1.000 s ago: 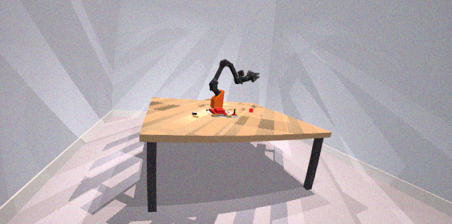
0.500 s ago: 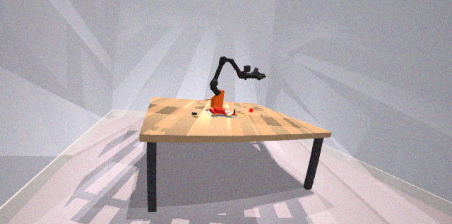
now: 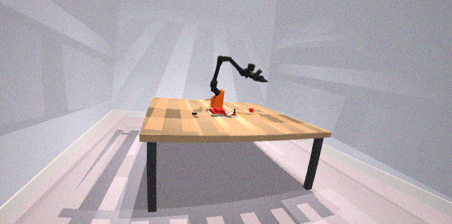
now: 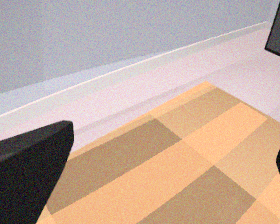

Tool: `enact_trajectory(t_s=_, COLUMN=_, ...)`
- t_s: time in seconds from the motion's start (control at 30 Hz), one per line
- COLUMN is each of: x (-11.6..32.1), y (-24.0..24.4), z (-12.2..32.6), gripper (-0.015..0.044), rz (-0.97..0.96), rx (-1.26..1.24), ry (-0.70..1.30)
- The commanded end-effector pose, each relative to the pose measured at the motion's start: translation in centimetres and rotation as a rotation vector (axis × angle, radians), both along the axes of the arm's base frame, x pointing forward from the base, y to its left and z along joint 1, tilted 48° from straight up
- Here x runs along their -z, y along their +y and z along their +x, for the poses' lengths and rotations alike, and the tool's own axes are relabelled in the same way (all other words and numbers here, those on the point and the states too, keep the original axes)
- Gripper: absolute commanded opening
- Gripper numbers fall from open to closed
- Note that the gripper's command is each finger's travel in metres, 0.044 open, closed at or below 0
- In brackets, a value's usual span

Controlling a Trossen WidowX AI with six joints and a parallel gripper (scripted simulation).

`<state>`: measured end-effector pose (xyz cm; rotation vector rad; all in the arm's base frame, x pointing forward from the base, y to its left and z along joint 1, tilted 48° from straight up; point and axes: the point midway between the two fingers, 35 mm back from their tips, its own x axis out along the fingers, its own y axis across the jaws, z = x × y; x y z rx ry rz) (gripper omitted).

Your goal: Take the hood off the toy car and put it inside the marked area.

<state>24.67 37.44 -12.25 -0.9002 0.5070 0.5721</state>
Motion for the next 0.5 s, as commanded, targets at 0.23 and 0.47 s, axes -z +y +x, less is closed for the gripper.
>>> enact_trajectory(t_s=0.23, x=-3.5, y=-8.9, z=8.7, gripper=0.044, rz=-0.099, rx=0.354, ry=0.062)
enact_trajectory(t_s=0.47, x=-5.9, y=-16.4, z=12.1, gripper=0.044, rz=-0.178, rx=0.596, ry=0.126)
